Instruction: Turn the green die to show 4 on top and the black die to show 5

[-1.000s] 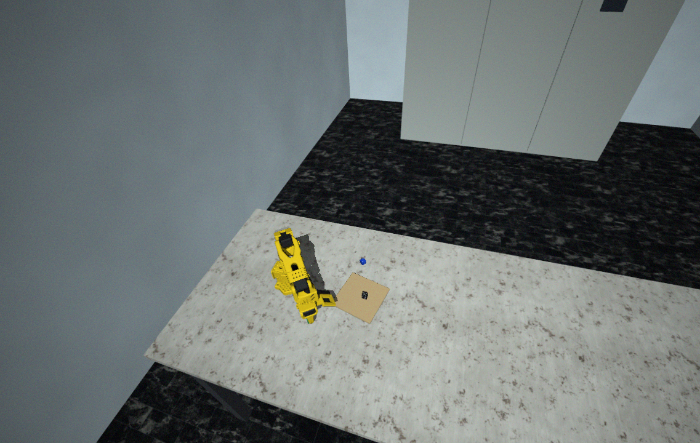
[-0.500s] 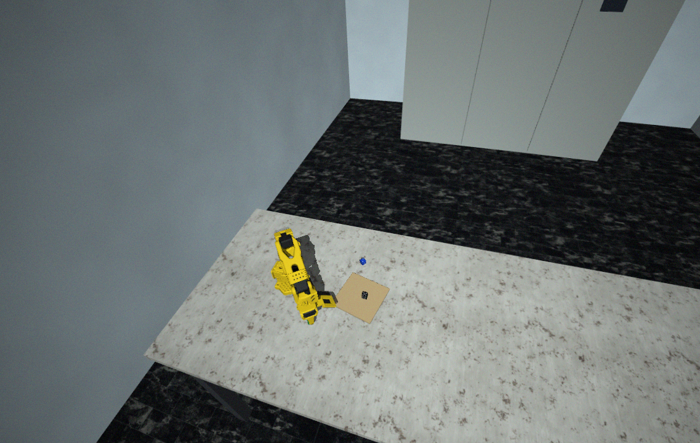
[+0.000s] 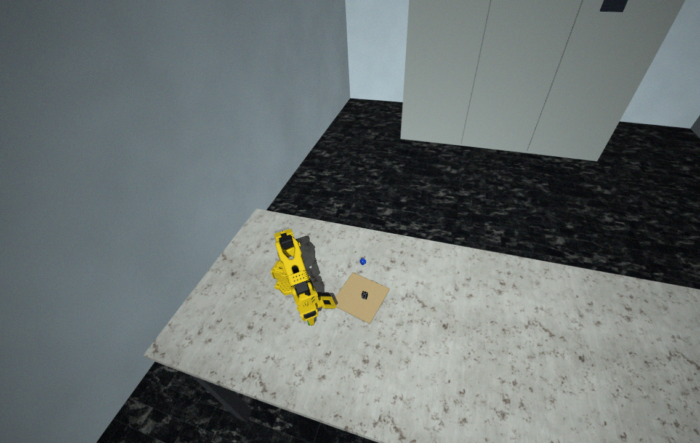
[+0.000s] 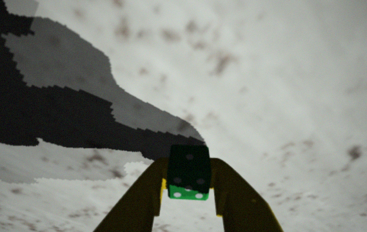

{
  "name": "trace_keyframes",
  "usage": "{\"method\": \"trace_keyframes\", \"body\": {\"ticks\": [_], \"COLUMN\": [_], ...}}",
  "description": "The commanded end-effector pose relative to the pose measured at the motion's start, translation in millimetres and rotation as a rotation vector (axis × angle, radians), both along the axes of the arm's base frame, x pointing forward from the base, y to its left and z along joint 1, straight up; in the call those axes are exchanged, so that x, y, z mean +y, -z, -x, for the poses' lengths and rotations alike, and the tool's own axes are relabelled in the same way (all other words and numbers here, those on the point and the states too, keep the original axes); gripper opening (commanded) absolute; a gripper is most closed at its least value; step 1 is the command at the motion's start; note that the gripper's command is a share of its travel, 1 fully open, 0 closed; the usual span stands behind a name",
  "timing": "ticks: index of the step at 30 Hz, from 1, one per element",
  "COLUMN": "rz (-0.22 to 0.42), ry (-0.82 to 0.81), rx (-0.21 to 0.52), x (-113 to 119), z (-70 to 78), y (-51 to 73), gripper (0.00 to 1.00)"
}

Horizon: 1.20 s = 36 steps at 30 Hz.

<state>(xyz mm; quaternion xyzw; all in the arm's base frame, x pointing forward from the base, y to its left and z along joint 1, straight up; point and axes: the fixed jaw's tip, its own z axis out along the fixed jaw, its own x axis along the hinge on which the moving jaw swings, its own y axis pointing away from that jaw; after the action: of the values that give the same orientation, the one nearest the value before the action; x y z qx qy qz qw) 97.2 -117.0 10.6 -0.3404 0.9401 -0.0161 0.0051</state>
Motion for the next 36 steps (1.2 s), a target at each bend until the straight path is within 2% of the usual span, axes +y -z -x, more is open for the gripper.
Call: {"method": "trace_keyframes", "body": {"ticks": [1, 18, 28, 36], "rz": [0.008, 0.009, 0.009, 0.008], "ry": [-0.003, -0.003, -0.003, -0.003], "rx": [-0.008, -0.008, -0.008, -0.008], "x": [-1.8, -1.8, -1.8, -1.8], "z": [-0.4, -0.4, -0.4, -0.4], "y": [-0.5, 0.6, 0.6, 0.6], "gripper": [0.0, 0.0, 0.07, 0.08]}}
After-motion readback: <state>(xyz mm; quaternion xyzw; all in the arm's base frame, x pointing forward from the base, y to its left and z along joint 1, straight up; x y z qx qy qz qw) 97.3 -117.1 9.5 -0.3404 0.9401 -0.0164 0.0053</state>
